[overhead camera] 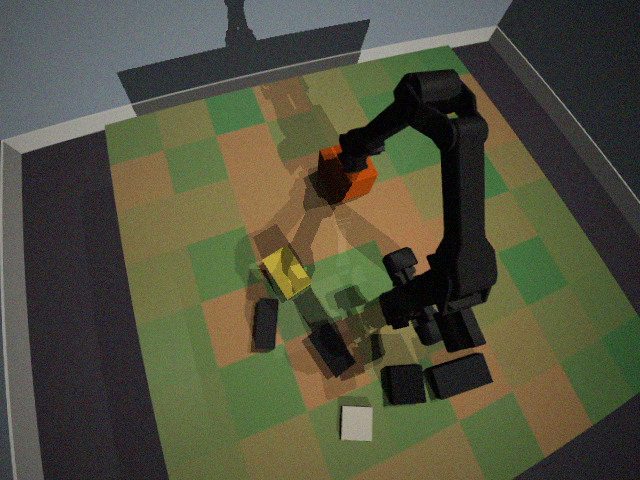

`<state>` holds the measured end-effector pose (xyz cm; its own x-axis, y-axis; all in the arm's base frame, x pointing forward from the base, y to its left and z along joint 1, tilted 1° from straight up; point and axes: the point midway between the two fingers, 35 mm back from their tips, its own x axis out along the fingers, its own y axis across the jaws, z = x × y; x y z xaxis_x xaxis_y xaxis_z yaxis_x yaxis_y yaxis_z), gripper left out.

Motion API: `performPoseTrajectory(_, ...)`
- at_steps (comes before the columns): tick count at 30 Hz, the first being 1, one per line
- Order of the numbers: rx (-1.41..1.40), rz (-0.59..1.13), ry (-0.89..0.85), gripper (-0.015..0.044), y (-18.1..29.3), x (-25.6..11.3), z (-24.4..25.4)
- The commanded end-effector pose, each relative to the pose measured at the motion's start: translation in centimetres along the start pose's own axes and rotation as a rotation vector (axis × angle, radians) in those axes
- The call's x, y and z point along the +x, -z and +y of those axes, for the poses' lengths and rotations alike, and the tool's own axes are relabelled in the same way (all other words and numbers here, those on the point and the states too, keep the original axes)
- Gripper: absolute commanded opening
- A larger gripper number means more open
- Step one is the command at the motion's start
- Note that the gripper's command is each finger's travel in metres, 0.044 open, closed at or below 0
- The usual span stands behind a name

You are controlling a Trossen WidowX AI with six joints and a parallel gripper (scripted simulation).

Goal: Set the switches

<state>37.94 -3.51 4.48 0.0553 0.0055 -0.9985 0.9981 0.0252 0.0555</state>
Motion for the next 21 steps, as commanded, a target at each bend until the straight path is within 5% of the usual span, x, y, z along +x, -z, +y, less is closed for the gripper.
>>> performPoseTrajectory(1,-0.017,0.012,0.021,0.0338,0.4,0.9,-0.4)
performPoseTrajectory(21,-0.017,0.011,0.021,0.0338,-0.7,2.0,-0.4)
